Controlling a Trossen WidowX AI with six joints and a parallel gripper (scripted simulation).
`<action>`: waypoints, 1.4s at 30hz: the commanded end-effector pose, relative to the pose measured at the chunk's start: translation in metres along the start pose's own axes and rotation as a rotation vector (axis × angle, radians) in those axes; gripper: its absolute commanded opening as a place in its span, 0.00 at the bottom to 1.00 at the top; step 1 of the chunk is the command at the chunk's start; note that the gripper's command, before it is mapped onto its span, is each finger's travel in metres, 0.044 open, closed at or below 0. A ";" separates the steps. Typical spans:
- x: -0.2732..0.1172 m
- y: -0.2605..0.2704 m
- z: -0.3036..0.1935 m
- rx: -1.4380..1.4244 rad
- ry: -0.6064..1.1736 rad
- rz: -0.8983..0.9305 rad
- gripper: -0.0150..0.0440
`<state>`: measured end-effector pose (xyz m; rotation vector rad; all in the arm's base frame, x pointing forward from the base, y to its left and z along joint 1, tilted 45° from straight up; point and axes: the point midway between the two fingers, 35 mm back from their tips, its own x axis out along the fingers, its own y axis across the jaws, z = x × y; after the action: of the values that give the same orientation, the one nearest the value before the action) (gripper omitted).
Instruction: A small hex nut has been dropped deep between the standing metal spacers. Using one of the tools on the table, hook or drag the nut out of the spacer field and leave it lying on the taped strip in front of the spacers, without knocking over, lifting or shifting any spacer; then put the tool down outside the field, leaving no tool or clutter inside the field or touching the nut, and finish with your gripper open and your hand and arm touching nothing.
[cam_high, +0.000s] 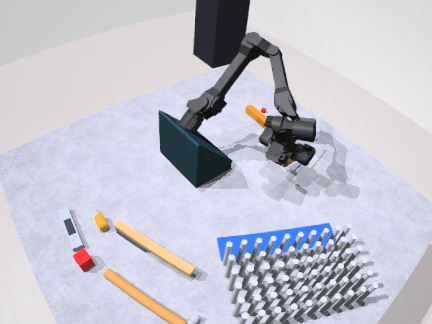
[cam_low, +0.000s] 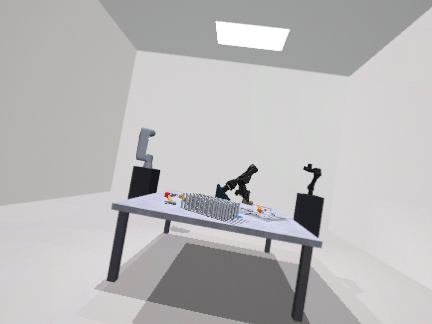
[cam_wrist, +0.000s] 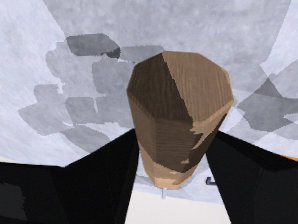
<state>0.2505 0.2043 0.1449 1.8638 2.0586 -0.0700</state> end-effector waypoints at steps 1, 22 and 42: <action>-0.011 0.000 -0.009 0.002 0.013 -0.003 0.25; -0.066 -0.009 -0.066 0.058 0.096 0.026 0.25; -0.070 -0.013 -0.062 -0.388 -0.004 0.009 0.25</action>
<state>0.2277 0.1530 0.2234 1.7096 1.9444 0.2386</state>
